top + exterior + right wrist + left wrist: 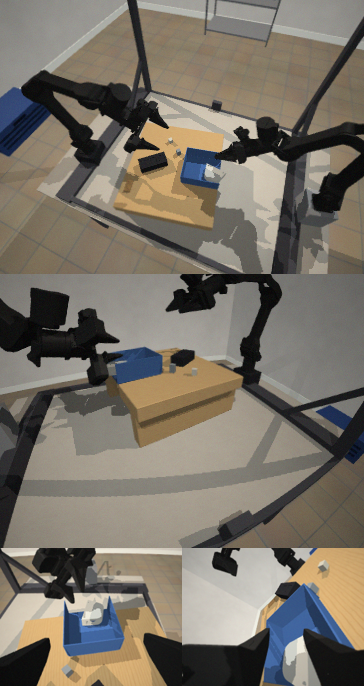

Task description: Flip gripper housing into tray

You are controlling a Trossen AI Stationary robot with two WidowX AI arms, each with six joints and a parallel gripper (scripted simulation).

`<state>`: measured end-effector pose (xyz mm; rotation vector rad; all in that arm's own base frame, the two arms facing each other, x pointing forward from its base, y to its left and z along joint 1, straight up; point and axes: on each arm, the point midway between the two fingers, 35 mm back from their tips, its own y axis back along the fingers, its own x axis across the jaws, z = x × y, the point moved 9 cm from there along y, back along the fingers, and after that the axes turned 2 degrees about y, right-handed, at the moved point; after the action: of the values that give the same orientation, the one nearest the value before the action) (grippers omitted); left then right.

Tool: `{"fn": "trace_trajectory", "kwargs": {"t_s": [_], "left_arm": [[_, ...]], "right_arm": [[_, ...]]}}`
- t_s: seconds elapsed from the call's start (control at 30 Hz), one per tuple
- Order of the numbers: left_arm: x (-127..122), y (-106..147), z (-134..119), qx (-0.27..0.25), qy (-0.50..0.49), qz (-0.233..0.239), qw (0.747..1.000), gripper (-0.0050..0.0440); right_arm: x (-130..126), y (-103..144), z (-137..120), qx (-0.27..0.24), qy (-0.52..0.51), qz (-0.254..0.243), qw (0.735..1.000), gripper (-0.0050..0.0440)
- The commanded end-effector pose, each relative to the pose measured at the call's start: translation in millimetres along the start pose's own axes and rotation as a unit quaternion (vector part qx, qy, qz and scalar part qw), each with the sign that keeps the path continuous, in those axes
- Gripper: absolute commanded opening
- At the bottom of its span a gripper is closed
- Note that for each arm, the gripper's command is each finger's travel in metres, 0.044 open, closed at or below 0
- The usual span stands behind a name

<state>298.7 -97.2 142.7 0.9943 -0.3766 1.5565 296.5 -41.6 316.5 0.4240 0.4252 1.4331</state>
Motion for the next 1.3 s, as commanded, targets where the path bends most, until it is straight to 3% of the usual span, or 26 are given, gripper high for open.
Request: {"fn": "trace_trajectory", "kwargs": {"t_s": [0.0, 0.07, 0.17, 0.4, 1.03, 1.27], "left_arm": [[-4, 13, 0, -0.024, -0.018, 0.026, 0.999, 0.0198], [-19, 10, -20, 0.013, -0.036, 0.037, 0.999, 0.0198], [-34, 18, -33, 0.023, -0.109, 0.043, 0.993, 0.0198], [-49, 25, -47, 0.03, -0.178, 0.057, 0.982, 0.0198], [-65, 40, -70, 0.045, -0.282, 0.082, 0.955, 0.0198], [-53, 6, -67, 0.044, -0.282, 0.082, 0.955, 0.0198]], "right_arm": [[0, 7, 6, -0.013, 0.001, -0.002, 1.0, 0.0436], [0, 7, 6, -0.013, 0.001, -0.002, 1.0, 0.0436], [0, 7, 6, -0.013, 0.001, -0.002, 1.0, 0.0436], [0, 7, 6, -0.013, 0.001, -0.002, 1.0, 0.0436], [0, 7, 6, -0.013, 0.001, -0.002, 1.0, 0.0436], [0, 7, 6, -0.013, 0.001, -0.002, 1.0, 0.0436]]}}
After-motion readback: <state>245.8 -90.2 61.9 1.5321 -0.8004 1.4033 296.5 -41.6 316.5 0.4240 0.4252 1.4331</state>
